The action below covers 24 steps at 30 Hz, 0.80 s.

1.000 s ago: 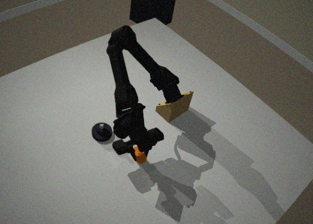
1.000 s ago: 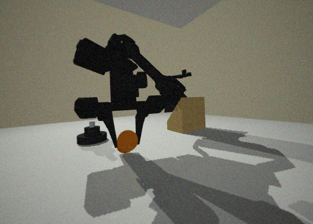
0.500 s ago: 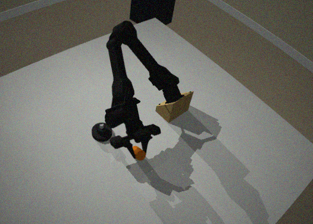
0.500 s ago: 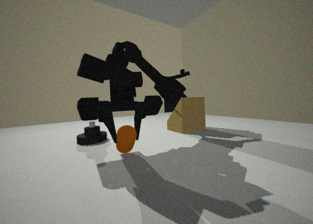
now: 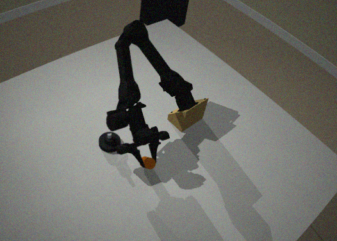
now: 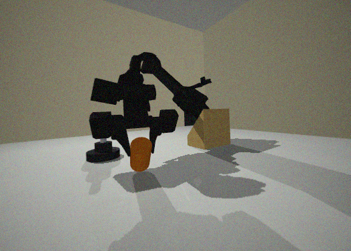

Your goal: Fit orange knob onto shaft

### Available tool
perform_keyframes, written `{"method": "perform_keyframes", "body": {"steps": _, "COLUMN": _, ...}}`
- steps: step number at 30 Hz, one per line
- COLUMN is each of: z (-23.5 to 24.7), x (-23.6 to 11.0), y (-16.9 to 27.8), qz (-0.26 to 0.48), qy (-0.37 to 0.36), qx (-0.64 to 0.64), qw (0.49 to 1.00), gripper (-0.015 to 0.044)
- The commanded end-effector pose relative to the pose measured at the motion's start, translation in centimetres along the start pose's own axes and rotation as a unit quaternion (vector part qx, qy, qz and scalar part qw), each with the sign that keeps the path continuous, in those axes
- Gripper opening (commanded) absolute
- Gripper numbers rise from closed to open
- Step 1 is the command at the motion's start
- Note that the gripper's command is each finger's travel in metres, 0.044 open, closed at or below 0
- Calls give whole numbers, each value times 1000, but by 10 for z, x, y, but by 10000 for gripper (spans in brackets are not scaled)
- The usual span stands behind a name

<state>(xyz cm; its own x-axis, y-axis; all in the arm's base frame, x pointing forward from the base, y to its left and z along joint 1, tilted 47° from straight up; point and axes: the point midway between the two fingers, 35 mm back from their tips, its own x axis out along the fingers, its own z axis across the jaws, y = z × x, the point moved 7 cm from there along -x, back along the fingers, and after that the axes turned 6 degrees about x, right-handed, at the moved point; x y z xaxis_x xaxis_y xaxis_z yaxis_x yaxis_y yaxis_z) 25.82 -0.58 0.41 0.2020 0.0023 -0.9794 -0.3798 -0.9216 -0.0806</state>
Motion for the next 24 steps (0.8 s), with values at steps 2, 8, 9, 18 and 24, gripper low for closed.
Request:
{"method": "perform_keyframes", "body": {"steps": 2, "z": 1, "x": -4, "y": 9, "qz": -34, "qy": -3, "qx": -3, "qw": 999, "gripper": 179}}
{"method": "perform_keyframes", "body": {"steps": 8, "z": 0, "x": -6, "y": 20, "qz": -77, "qy": -8, "qx": -3, "qw": 997, "gripper": 179}}
{"method": "perform_keyframes", "body": {"steps": 9, "z": 0, "x": -7, "y": 22, "qz": -84, "qy": -8, "qx": -3, "qw": 996, "gripper": 179}}
{"method": "perform_keyframes", "body": {"steps": 18, "z": -2, "x": -9, "y": 39, "qz": -153, "qy": -16, "qx": -3, "qw": 988, "gripper": 179}}
{"method": "perform_keyframes", "body": {"steps": 24, "z": -2, "x": -12, "y": 38, "qz": -142, "qy": -14, "qx": -3, "qw": 990, "gripper": 179}}
